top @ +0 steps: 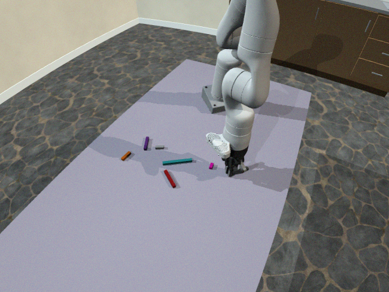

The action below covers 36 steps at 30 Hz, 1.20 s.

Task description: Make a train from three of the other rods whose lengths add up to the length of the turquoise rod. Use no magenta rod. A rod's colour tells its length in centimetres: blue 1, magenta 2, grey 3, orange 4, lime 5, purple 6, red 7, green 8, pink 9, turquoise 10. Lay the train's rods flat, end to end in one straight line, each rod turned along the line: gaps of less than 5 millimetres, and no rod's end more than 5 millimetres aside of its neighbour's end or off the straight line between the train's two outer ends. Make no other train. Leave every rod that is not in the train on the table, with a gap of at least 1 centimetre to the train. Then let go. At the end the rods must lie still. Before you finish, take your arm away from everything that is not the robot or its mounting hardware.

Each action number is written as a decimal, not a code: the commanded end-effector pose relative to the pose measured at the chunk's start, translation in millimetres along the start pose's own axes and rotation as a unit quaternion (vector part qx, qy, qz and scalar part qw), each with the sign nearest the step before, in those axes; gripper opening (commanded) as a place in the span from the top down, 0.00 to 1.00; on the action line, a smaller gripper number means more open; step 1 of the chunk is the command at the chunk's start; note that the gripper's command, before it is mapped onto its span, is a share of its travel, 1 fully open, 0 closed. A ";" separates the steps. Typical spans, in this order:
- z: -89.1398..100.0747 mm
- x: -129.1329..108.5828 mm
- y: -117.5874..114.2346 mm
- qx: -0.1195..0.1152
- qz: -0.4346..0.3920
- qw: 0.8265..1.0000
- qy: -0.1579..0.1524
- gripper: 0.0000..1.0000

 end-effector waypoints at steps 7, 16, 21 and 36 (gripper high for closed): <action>0.4 -0.2 -0.3 -0.001 0.000 1.000 0.000 0.95; 0.4 -0.2 -0.3 -0.001 0.000 1.000 0.000 0.84; 0.4 -0.2 -0.3 -0.001 0.000 1.000 0.000 0.80; 1.2 -0.2 -0.3 -0.001 0.000 1.000 0.000 0.76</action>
Point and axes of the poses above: the point where the finger pads meet when closed, its own z axis back along the fingers, its own y axis across the jaws, x = y × z, the point moved 6 cm from there along z, back along the fingers, and after that the axes turned 2 degrees about -z, right-handed, at the moved point
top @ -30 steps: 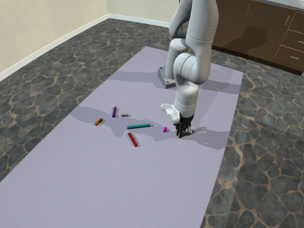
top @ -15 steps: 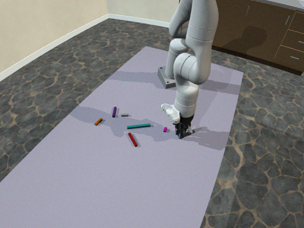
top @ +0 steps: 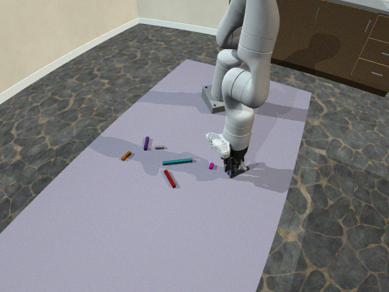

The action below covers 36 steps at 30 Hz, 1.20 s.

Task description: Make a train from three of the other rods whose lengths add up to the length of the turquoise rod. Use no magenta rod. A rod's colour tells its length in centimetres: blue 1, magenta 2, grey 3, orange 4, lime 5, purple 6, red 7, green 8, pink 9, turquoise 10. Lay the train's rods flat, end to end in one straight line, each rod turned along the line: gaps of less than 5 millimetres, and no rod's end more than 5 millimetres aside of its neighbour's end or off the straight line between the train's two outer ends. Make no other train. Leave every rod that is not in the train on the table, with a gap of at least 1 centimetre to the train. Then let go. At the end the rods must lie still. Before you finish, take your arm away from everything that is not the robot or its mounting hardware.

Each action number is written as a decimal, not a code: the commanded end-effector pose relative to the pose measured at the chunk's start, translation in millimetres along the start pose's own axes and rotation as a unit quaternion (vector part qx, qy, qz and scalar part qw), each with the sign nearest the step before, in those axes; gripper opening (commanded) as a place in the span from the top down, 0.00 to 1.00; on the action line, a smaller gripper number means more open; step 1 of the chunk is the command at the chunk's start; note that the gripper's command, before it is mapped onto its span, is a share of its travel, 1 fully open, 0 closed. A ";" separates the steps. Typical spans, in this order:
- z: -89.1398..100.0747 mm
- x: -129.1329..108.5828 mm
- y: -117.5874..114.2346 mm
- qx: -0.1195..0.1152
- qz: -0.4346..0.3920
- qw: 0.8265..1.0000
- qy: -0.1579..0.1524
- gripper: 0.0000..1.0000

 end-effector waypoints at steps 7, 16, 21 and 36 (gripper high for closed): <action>5.7 -0.1 -0.5 -0.001 0.000 1.000 0.000 0.76; 28.2 -0.1 -0.5 -0.001 0.000 1.000 0.000 0.76; 38.6 -0.1 -0.5 -0.001 0.000 1.000 0.000 0.76; 82.0 0.0 -0.4 -0.001 0.000 1.000 0.000 0.76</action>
Point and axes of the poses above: the point where the finger pads meet when closed, its own z axis back along the fingers, its own y axis across the jaws, x = y × z, the point moved 6 cm from there along z, back along the fingers, and after that the axes turned 2 degrees about -z, right-handed, at the moved point
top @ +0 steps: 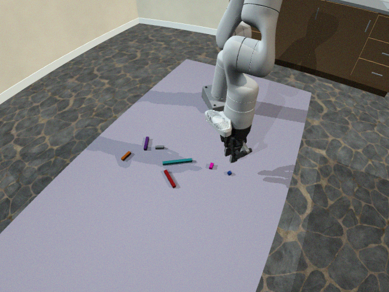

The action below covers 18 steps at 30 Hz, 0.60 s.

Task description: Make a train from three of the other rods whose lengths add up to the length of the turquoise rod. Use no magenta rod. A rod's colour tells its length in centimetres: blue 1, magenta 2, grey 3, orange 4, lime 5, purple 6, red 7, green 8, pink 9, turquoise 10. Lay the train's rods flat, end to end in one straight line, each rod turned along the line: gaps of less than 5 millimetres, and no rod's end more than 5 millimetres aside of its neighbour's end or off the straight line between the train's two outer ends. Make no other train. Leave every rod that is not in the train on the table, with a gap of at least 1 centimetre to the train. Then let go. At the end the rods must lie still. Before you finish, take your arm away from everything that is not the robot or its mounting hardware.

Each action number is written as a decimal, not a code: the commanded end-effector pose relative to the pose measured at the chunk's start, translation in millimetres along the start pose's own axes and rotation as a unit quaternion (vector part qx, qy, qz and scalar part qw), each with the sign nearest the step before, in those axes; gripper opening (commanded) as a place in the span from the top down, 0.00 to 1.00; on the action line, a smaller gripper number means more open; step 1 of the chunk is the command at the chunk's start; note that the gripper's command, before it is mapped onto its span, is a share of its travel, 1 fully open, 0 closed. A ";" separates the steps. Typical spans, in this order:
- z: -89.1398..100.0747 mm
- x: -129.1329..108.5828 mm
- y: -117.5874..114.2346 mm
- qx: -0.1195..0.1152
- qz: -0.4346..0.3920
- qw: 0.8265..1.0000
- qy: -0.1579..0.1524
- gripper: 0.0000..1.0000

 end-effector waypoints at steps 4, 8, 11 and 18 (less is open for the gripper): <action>11.2 2.8 -5.8 -0.009 0.006 1.000 0.001 0.76; 14.1 2.8 -5.7 -0.009 0.006 1.000 0.001 0.76; 14.6 2.8 -5.7 -0.009 0.006 1.000 0.001 0.76; 14.6 2.8 -5.7 -0.009 0.006 1.000 0.001 0.00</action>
Point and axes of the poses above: the point where the finger pads meet when closed, its own z axis back along the fingers, its own y axis across the jaws, x = y × z, the point moved 6 cm from there along z, back along the fingers, and after that the axes turned 2 degrees about -z, right-handed, at the moved point
